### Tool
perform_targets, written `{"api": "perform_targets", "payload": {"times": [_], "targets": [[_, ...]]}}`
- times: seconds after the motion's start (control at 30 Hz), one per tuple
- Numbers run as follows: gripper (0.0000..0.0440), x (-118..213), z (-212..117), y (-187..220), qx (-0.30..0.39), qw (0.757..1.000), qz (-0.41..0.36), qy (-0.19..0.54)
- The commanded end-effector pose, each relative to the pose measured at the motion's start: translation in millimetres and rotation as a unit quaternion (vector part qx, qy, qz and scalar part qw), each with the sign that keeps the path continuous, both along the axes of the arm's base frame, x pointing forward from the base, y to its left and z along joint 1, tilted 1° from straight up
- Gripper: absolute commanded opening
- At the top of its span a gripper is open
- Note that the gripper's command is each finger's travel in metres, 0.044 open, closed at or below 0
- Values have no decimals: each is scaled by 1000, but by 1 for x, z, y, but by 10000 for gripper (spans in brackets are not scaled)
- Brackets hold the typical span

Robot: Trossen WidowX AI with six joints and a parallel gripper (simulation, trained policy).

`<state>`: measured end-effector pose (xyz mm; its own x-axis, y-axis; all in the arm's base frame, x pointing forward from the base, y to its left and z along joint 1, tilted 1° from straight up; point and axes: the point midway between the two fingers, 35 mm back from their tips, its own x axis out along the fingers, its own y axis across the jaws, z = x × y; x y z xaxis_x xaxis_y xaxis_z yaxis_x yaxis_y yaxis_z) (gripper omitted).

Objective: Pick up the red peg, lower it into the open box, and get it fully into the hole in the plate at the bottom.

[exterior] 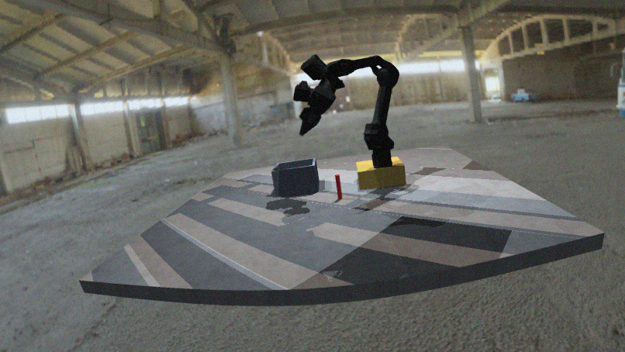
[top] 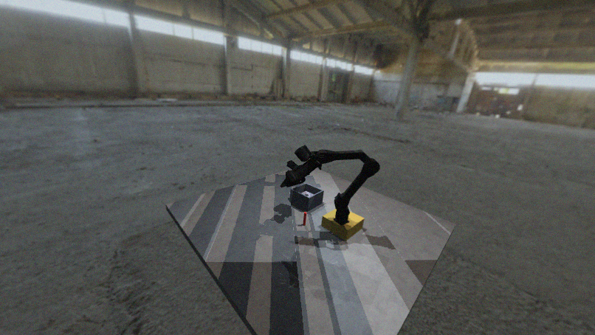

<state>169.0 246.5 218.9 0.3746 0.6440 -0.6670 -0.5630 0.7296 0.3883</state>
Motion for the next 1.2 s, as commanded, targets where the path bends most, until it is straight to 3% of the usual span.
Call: {"api": "perform_targets", "payload": {"times": [0.0, 0.27, 0.53, 1.17], "targets": [[440, 3, -12, -10, -10, 998, -43, 36], [440, 6, -38, -36, -33, 981, -149, 122], [440, 2, -69, -61, -67, 944, -252, 202], [440, -16, -142, -104, -133, 799, -479, 337]]}}
